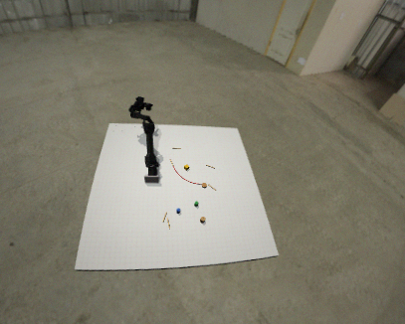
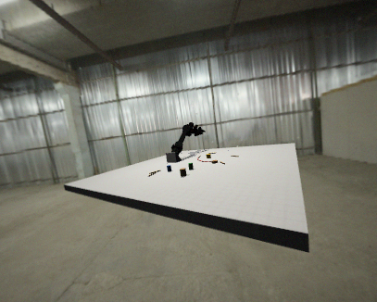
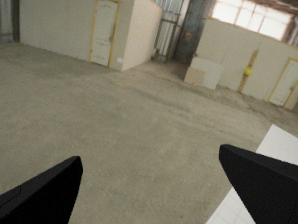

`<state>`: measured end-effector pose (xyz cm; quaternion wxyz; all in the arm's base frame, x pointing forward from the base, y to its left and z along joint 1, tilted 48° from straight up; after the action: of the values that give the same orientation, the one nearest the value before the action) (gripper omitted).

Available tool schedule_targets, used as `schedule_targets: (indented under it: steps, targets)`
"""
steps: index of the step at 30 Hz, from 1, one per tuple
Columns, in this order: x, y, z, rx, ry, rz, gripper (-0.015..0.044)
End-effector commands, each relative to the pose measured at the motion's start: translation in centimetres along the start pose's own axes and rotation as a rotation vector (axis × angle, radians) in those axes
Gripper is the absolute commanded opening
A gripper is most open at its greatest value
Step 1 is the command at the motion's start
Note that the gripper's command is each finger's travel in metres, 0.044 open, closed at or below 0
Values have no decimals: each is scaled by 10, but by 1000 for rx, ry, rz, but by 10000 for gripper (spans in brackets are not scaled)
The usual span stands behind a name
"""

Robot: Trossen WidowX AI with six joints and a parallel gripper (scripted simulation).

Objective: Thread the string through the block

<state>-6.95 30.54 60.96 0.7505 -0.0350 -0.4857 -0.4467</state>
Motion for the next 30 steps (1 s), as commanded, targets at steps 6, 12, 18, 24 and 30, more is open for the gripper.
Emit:
schedule_targets:
  steps: [6,12,18,24,30]
  targets:
    - [-3,10,-3,-3,-58,-27,440]
    - [-17,53,-21,-16,-302,-111,440]
    - [-30,98,-51,-35,-561,-151,440]
    - [-43,140,-92,-58,-811,-140,440]
    - [-55,176,-146,-84,-1042,-78,440]
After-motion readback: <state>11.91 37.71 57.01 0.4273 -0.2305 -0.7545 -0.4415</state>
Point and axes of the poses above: the point midway between the two fingers, 35 mm back from their tips, its own y axis out along the fingers, its own z axis across the jaws, x = y × z, the point moved 3 cm from there along -y, back along the fingers, and after that the axes turned 15 degrees about y, right-handed, at the moved point
